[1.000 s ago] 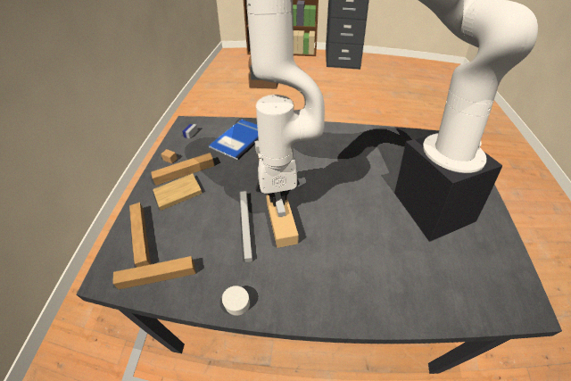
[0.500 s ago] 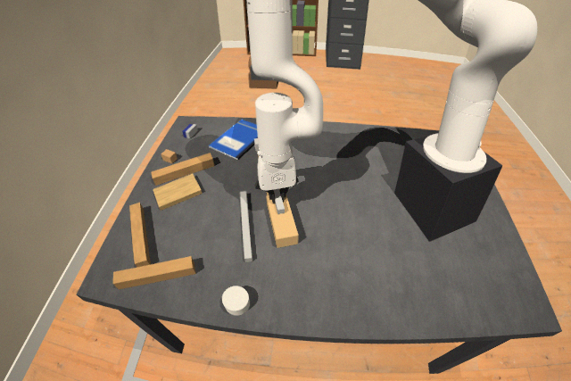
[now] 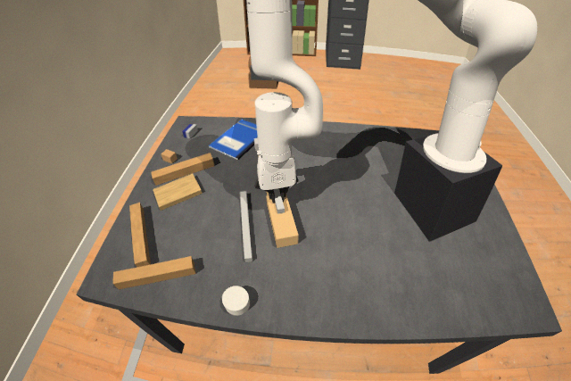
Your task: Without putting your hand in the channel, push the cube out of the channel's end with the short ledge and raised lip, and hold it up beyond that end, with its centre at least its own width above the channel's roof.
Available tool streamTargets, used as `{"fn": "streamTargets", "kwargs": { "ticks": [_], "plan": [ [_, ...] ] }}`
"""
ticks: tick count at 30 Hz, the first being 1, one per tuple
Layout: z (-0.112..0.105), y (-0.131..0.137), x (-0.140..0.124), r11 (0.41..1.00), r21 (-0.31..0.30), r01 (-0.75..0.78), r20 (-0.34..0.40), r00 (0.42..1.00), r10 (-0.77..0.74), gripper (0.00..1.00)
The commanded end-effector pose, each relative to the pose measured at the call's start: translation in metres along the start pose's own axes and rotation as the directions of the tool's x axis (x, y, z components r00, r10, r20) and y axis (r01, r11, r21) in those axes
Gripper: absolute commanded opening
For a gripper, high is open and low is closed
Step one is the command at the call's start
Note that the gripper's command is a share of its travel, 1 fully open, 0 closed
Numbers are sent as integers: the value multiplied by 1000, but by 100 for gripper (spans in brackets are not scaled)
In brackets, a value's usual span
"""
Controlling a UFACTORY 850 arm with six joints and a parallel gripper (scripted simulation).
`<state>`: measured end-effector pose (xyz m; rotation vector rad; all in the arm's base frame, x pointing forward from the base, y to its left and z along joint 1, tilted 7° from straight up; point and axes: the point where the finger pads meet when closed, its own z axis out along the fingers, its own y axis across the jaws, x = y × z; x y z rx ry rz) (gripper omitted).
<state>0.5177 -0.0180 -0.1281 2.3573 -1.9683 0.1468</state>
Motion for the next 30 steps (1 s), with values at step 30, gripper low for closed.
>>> {"fn": "streamTargets", "kwargs": {
  "ticks": [30],
  "plan": [
    [-1,-1,0,1000,1,0,0,1000,0,39]
  ]
}}
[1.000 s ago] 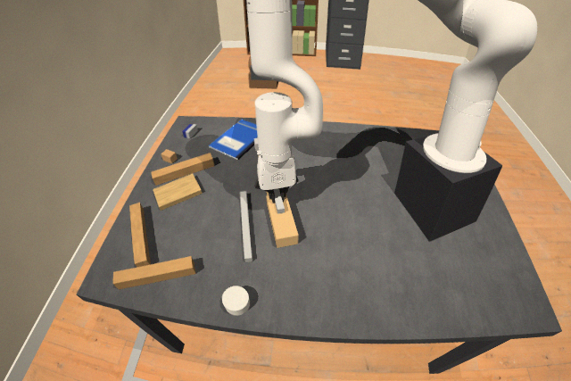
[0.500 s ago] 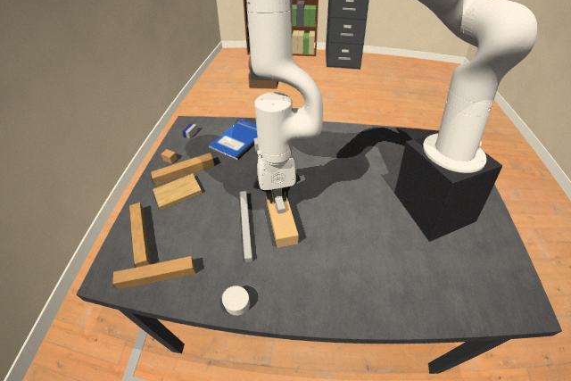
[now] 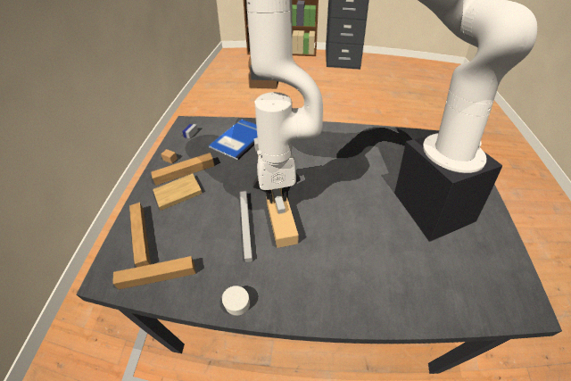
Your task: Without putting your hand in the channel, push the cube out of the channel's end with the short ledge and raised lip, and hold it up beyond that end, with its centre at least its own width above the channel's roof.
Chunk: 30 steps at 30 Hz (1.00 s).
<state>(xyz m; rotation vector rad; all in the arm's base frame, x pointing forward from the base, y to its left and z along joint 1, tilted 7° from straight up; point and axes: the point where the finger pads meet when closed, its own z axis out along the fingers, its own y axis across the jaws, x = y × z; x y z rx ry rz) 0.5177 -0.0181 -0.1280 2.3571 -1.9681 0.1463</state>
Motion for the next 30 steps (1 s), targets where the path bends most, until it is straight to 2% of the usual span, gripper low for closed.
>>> {"fn": "streamTargets", "kwargs": {
  "ticks": [1,13,23,25,30],
  "plan": [
    [-1,-1,0,1000,2,0,0,1000,0,39],
    [-6,-1,0,1000,2,0,0,1000,0,39],
    [-46,-1,0,1000,2,0,0,1000,0,39],
    [-46,-1,0,1000,2,0,0,1000,0,39],
    [-64,-1,0,1000,2,0,0,1000,0,39]
  ]
}}
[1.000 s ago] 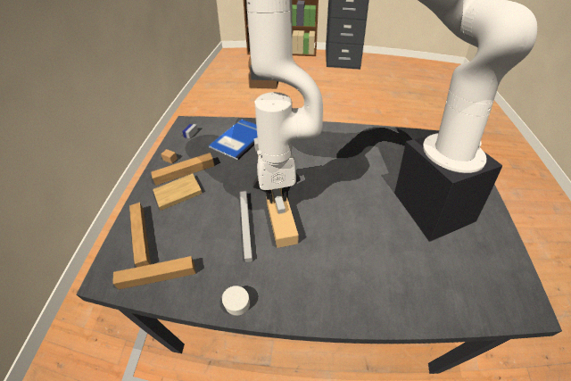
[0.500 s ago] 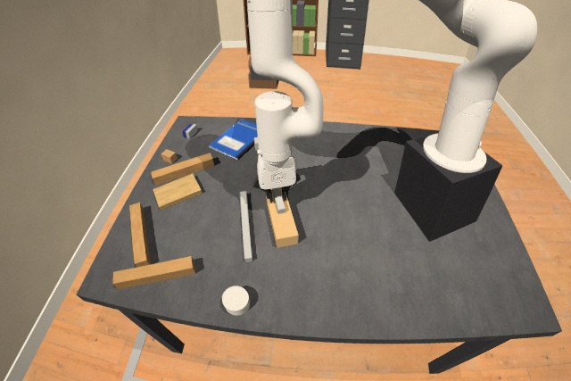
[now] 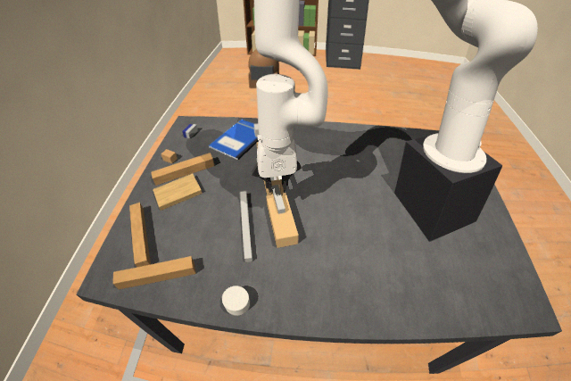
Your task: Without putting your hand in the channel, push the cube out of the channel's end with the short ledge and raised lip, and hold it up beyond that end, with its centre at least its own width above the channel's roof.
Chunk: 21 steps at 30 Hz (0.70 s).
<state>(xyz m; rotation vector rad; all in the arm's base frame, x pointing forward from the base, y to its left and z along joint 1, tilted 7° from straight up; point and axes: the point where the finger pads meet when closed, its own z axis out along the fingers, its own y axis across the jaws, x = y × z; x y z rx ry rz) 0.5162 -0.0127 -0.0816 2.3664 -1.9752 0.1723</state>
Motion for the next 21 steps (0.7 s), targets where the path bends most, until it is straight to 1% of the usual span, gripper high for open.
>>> {"fn": "streamTargets", "kwargs": {
  "ticks": [1,5,17,18,19,21],
  "plan": [
    [-20,-2,0,1000,-19,1,4,1000,-1,39],
    [-23,-2,0,1000,-19,1,4,1000,-1,39],
    [-23,-2,0,1000,-19,1,4,1000,-1,39],
    [-23,-2,-1,1000,-19,1,4,1000,-1,0],
    [-23,-2,-6,1000,-19,1,4,1000,-1,0],
    [-23,-3,-31,1000,-19,1,4,1000,-1,0]
  ]
}}
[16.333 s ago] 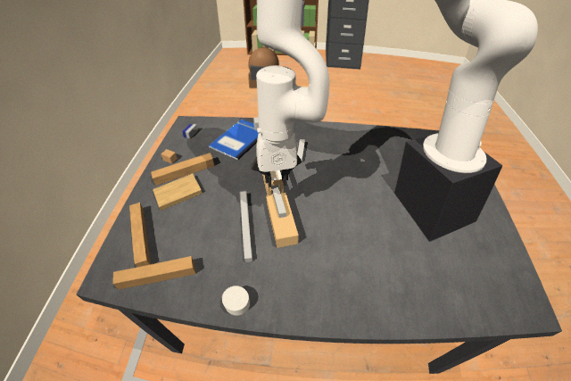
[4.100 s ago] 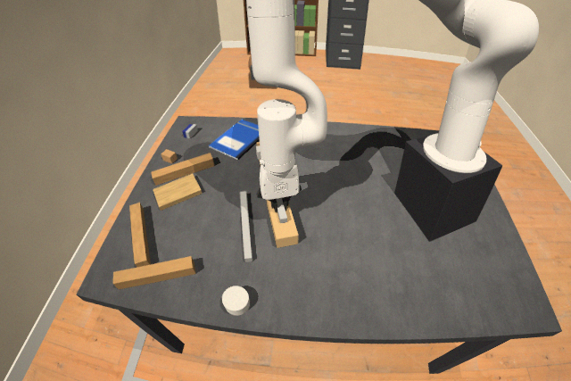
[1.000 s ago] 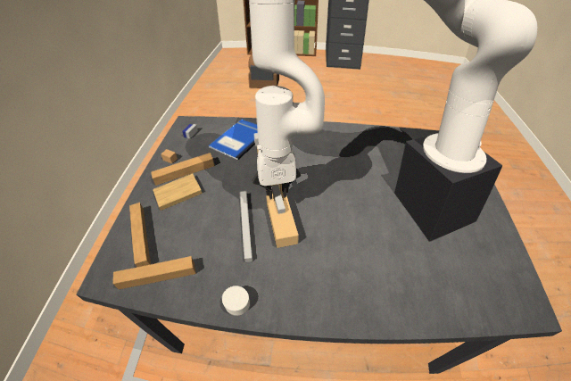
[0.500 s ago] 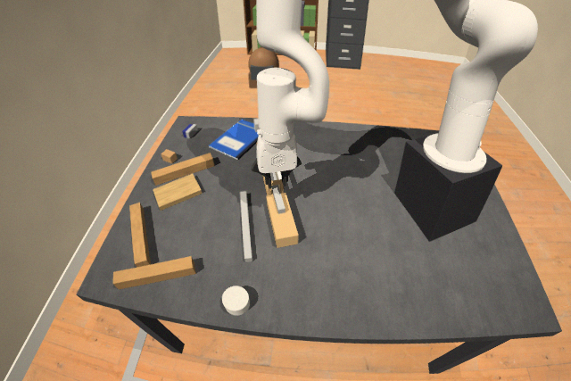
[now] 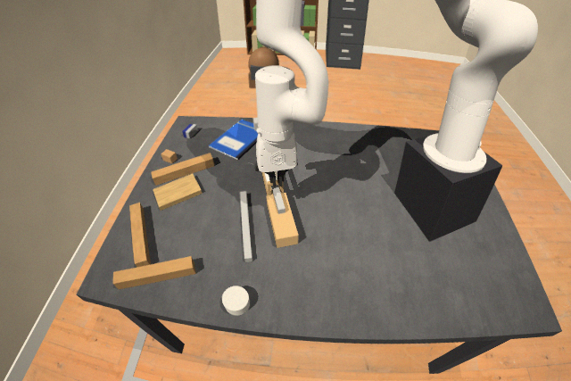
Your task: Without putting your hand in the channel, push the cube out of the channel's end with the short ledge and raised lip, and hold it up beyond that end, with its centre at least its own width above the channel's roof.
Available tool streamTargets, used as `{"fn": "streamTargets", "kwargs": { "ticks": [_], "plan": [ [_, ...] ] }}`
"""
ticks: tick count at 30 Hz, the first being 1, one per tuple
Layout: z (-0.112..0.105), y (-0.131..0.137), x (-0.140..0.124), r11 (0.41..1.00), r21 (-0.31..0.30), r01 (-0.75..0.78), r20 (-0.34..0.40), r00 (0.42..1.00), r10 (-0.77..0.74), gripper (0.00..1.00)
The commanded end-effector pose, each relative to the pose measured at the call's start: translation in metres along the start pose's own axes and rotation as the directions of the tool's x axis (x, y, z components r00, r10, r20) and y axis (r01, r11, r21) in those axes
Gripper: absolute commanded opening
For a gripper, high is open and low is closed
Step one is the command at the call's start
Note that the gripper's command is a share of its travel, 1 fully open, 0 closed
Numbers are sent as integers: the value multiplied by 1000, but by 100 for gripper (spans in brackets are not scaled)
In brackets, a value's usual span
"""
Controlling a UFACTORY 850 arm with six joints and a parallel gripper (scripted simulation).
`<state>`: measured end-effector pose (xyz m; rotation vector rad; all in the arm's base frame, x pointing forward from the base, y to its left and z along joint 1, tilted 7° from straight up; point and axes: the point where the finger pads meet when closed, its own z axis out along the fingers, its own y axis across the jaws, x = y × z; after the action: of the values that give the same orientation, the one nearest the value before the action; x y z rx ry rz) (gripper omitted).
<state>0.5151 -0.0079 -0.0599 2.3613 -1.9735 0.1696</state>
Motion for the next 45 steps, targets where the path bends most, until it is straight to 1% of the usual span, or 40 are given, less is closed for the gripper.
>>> {"fn": "streamTargets", "kwargs": {
  "ticks": [1,3,5,9,12,19,22,32,40,45],
  "plan": [
    [-2,-3,-45,1000,-14,2,7,1000,-2,0],
    [-2,-2,-70,1000,-14,2,7,1000,-2,0],
    [-2,-2,-76,1000,-14,2,6,1000,-2,0],
    [-2,-2,-76,1000,-14,2,6,1000,-2,0],
    [3,-2,-76,1000,-14,2,6,1000,-2,0],
    [33,-1,-76,1000,-14,2,6,1000,-2,0],
    [42,-1,-76,1000,-14,2,6,1000,-2,0],
    [47,0,-76,1000,-14,2,6,1000,-2,0],
    [63,0,-76,1000,-14,2,6,1000,-2,0],
    [68,0,-76,1000,-14,2,6,1000,-2,0]
  ]
}}
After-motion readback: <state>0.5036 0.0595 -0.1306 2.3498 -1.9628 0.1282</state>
